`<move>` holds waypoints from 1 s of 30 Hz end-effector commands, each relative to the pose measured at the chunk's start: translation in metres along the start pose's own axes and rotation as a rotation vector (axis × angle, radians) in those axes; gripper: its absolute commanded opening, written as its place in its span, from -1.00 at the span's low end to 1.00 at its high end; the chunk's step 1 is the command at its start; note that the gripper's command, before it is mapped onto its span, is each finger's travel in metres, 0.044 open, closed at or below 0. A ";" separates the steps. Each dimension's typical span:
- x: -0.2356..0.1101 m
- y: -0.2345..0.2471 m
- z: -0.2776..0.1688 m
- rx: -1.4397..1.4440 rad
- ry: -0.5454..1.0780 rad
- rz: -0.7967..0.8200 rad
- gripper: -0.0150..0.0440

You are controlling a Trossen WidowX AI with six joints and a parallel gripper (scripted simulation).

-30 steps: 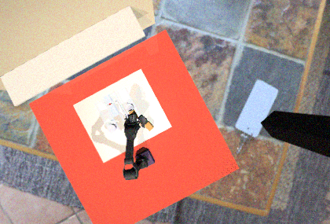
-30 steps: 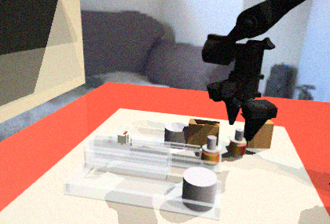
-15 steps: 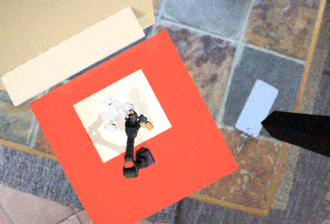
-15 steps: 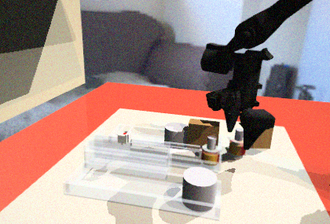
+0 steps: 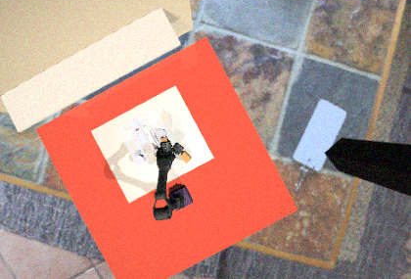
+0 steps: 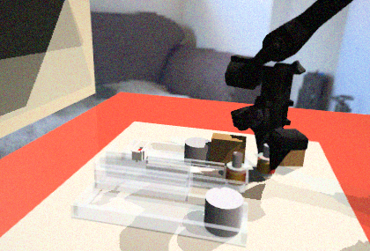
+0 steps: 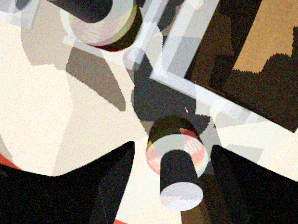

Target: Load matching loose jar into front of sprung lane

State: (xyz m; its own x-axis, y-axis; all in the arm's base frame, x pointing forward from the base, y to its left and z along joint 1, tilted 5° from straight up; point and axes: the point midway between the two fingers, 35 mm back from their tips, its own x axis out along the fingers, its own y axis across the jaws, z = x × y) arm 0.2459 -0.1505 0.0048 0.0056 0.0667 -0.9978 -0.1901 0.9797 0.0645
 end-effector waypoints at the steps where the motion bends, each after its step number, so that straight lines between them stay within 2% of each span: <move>1: 0.001 0.000 0.000 0.004 0.002 -0.002 0.11; 6: 0.001 0.000 0.000 0.004 0.002 -0.002 0.00; 12: -0.015 -0.010 -0.007 -0.001 0.011 -0.009 -0.49; 26: -0.097 -0.009 -0.003 0.004 0.003 -0.004 -0.49; 30: -0.105 -0.007 -0.003 0.004 0.002 -0.003 -0.49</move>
State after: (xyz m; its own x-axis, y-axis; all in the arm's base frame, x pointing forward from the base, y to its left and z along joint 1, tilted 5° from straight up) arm 0.2447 -0.1665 0.1030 0.0055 0.0570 -0.9984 -0.1826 0.9816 0.0551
